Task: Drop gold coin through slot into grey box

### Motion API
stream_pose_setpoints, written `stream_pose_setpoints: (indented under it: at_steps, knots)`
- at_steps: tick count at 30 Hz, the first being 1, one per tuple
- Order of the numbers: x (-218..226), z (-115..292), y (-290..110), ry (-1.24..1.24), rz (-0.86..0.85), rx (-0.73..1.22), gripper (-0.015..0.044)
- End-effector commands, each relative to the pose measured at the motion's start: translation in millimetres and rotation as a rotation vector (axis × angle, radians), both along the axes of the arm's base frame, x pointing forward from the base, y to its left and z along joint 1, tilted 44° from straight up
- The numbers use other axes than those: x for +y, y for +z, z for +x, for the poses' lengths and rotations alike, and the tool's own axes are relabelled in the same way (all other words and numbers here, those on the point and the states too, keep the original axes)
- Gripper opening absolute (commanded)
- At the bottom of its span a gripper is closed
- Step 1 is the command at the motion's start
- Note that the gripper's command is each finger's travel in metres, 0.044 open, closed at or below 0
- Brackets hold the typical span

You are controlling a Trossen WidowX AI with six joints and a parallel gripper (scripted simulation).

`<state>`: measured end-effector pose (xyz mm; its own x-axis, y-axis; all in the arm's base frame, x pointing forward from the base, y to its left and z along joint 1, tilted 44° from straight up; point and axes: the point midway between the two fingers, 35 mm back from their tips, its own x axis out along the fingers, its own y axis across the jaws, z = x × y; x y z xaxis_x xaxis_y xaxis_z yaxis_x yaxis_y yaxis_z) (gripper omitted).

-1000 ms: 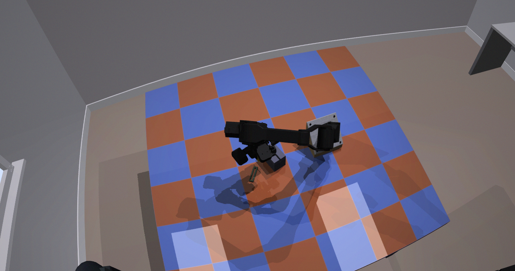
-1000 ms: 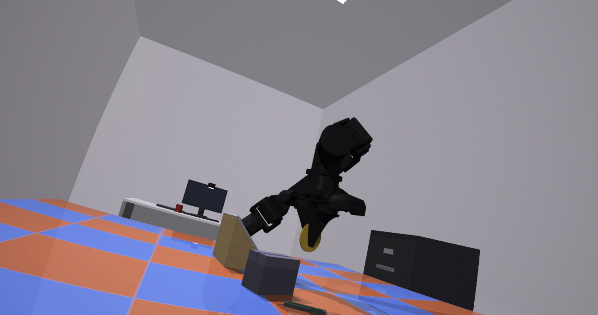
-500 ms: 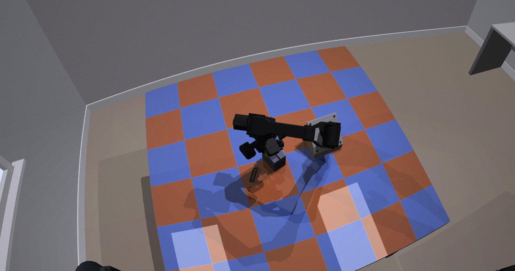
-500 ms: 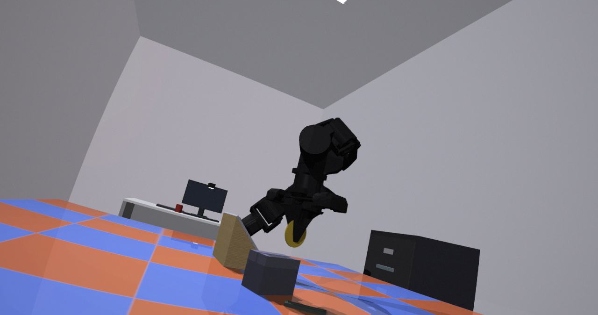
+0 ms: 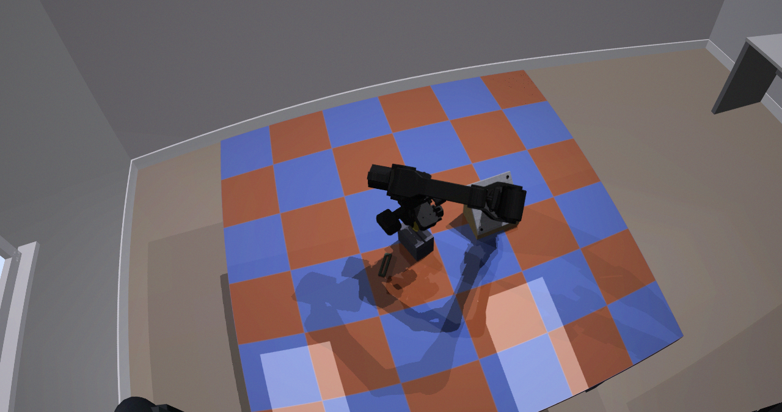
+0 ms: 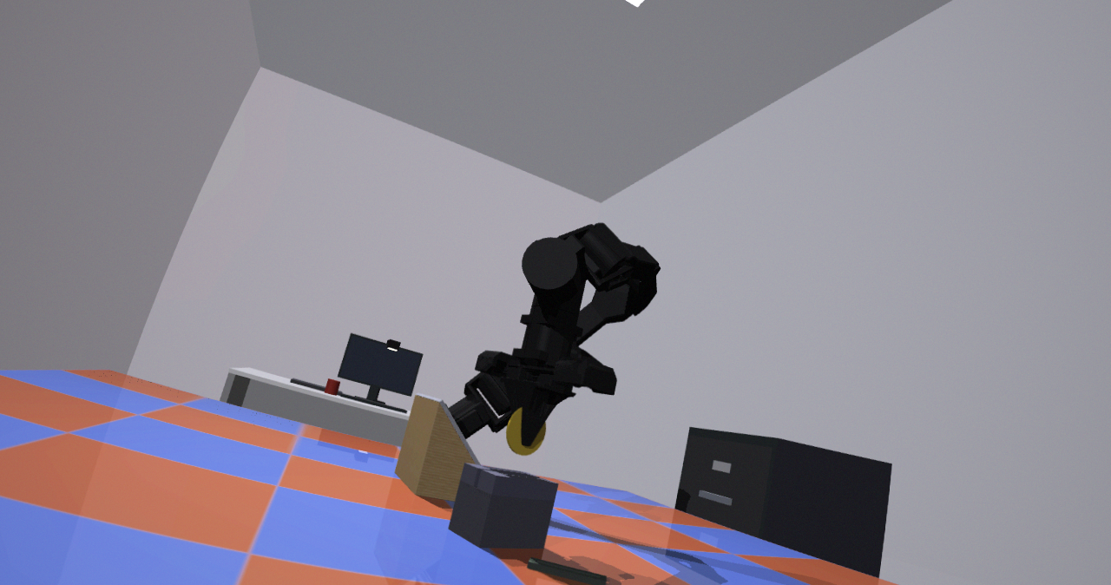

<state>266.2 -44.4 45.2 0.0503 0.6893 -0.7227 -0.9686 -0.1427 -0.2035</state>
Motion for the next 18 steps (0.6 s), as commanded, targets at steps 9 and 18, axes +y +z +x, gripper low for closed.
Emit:
stream_pose_setpoints:
  at_steps: [9,18]
  knots:
    - [0.0,-1.6,-0.5,0.000,0.000,0.001,0.0000]
    - [1.0,-5.4,-4.1,0.000,0.000,0.000,0.0000]
